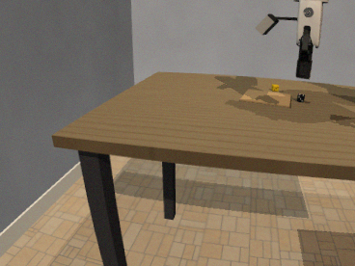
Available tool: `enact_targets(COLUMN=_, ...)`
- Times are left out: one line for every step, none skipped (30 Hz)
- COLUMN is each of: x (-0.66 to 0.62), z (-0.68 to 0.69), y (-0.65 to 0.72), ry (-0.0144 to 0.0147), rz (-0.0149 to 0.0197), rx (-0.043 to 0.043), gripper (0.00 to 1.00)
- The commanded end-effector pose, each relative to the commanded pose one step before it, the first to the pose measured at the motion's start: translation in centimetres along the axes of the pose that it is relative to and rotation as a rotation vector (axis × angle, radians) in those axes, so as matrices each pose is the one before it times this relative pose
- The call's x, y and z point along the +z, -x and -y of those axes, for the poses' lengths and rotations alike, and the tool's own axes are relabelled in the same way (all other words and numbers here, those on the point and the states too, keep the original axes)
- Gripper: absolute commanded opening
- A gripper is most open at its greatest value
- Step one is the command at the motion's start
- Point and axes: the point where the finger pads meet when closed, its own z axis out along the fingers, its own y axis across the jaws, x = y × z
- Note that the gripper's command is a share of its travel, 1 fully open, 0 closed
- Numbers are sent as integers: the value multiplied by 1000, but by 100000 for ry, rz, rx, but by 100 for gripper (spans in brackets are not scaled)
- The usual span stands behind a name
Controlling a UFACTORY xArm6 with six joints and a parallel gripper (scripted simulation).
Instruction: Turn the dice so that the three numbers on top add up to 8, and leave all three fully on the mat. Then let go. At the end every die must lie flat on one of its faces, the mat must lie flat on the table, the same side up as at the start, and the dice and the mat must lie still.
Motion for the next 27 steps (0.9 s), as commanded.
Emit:
enact_targets(x=-38, z=153, y=-34, ry=-3300, rz=-84, rx=-17087, gripper=15)
enact_targets(x=10, z=18, y=13, ry=1, rz=0, rx=-3536, gripper=15)
enact_targets(x=0, z=0, y=0, ry=0, rz=0, rx=0, gripper=15)
enact_targets(x=0, z=0, y=0, ry=0, rz=0, rx=0, gripper=15)
enact_targets(x=1, z=2, y=1, ry=0, rz=0, rx=-366, gripper=15)
enact_targets(x=23, z=43, y=27, ry=2, rz=1, rx=-7974, gripper=15)
enact_targets(x=16, z=32, y=17, ry=1, rz=1, rx=-5707, gripper=15)
enact_targets(x=4, z=9, y=4, ry=0, rz=0, rx=-1506, gripper=15)
enact_targets(x=3, z=5, y=2, ry=0, rz=0, rx=-904, gripper=15)
enact_targets(x=14, z=29, y=13, ry=1, rz=1, rx=-5016, gripper=15)
enact_targets(x=9, z=19, y=7, ry=1, rz=0, rx=-3215, gripper=15)
enact_targets(x=12, z=25, y=8, ry=1, rz=1, rx=-4159, gripper=15)
enact_targets(x=10, z=21, y=6, ry=1, rz=1, rx=-3444, gripper=15)
enact_targets(x=2, z=4, y=1, ry=0, rz=0, rx=-715, gripper=15)
enact_targets(x=18, z=38, y=10, ry=2, rz=1, rx=-6281, gripper=15)
enact_targets(x=6, z=13, y=2, ry=1, rz=0, rx=-2094, gripper=15)
enact_targets(x=12, z=27, y=5, ry=1, rz=1, rx=-4333, gripper=15)
enact_targets(x=10, z=21, y=3, ry=1, rz=1, rx=-3435, gripper=15)
enact_targets(x=2, z=4, y=0, ry=0, rz=0, rx=-636, gripper=15)
enact_targets(x=0, z=0, y=0, ry=0, rz=0, rx=0, gripper=15)
enact_targets(x=0, z=0, y=0, ry=0, rz=0, rx=0, gripper=15)
enact_targets(x=24, z=53, y=4, ry=2, rz=2, rx=-8404, gripper=15)
enact_targets(x=15, z=34, y=0, ry=2, rz=1, rx=-5365, gripper=15)
enact_targets(x=4, z=9, y=0, ry=0, rz=0, rx=-1411, gripper=15)
enact_targets(x=5, z=10, y=-1, ry=0, rz=0, rx=-1599, gripper=15)
enact_targets(x=11, z=24, y=-2, ry=1, rz=1, rx=-3769, gripper=15)
enact_targets(x=11, z=23, y=-3, ry=1, rz=1, rx=-3696, gripper=15)
